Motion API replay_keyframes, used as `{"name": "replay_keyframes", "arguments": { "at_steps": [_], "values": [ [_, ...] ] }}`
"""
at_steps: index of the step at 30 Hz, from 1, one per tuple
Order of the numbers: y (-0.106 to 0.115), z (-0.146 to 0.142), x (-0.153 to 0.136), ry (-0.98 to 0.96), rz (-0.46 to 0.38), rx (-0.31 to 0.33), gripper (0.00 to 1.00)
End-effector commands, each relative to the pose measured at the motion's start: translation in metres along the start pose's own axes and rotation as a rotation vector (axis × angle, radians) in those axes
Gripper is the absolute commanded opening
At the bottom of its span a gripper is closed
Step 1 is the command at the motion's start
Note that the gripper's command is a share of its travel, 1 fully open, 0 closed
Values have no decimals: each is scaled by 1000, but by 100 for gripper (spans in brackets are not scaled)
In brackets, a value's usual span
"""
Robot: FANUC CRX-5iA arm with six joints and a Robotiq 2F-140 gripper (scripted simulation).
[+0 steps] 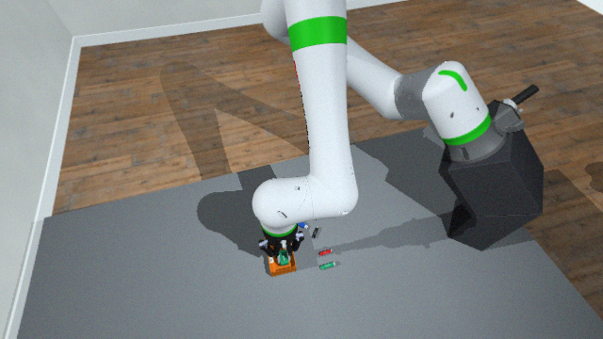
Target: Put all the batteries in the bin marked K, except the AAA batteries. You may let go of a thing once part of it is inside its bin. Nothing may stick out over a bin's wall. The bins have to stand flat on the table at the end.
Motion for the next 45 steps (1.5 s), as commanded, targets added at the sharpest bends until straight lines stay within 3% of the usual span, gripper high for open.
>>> {"name": "replay_keyframes", "arguments": {
  "at_steps": [1,17,18,35,45],
  "values": [
    [-9,0,0,0,0,1,13],
    [-14,0,0,0,0,1,13],
    [-14,0,0,0,0,1,20],
    [-14,0,0,0,0,1,20],
    [-4,0,0,0,0,1,20]
  ]
}}
Point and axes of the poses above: the point where the finger pads meet when closed, its own y axis back along the fingers, its own z axis across the jaws, x = y × z, the point moved 3 cm from there along y, back along the fingers, and after that the axes turned 4 degrees about y, right-handed, at the moved point
